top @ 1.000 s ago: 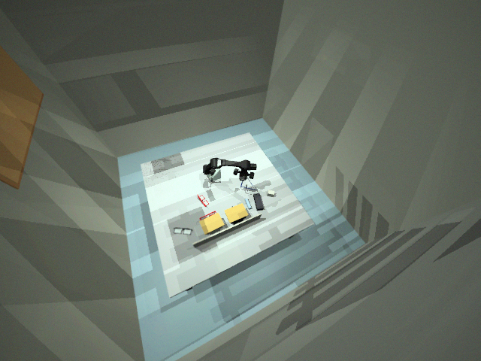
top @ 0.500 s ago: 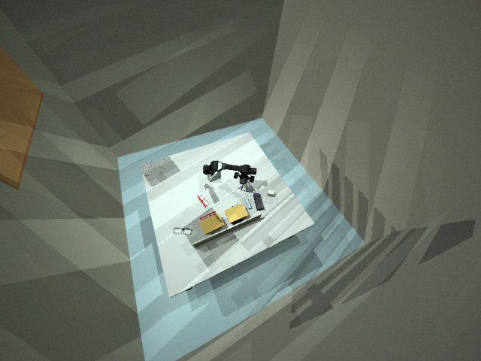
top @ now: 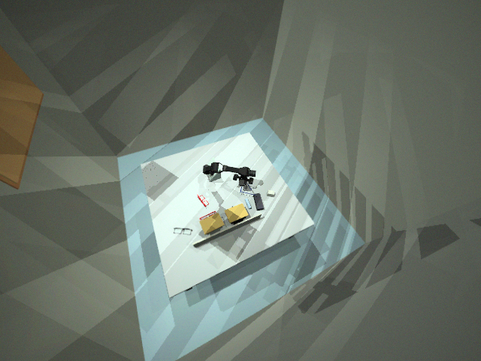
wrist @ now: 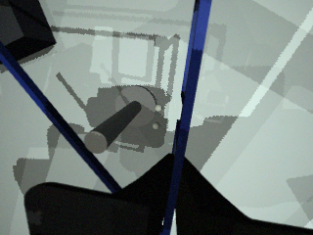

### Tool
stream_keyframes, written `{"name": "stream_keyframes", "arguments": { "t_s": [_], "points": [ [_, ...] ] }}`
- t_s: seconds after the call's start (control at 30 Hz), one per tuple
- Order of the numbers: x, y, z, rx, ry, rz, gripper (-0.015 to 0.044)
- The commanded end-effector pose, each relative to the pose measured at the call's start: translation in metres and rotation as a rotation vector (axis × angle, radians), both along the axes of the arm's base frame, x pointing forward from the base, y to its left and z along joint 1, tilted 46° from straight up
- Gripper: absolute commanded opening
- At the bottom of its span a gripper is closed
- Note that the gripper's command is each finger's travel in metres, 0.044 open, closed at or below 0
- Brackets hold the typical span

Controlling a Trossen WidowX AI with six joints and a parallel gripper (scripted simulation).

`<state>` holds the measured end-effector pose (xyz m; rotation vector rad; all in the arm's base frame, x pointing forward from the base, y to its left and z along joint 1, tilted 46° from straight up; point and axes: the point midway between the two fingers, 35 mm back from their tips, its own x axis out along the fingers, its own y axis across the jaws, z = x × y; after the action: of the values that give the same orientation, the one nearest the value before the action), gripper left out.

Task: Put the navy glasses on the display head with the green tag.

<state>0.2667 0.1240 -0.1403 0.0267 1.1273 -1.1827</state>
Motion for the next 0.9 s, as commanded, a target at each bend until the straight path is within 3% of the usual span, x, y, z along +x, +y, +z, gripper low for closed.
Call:
{"name": "stream_keyframes", "arguments": {
  "t_s": [0.0,0.87],
  "points": [
    [0.0009,-0.0039,0.0046,0.000,-0.004,0.002,0.0000],
    [0.0001,-0.0137,0.0144,-0.001,-0.004,0.002,0.0000]
  ]
}}
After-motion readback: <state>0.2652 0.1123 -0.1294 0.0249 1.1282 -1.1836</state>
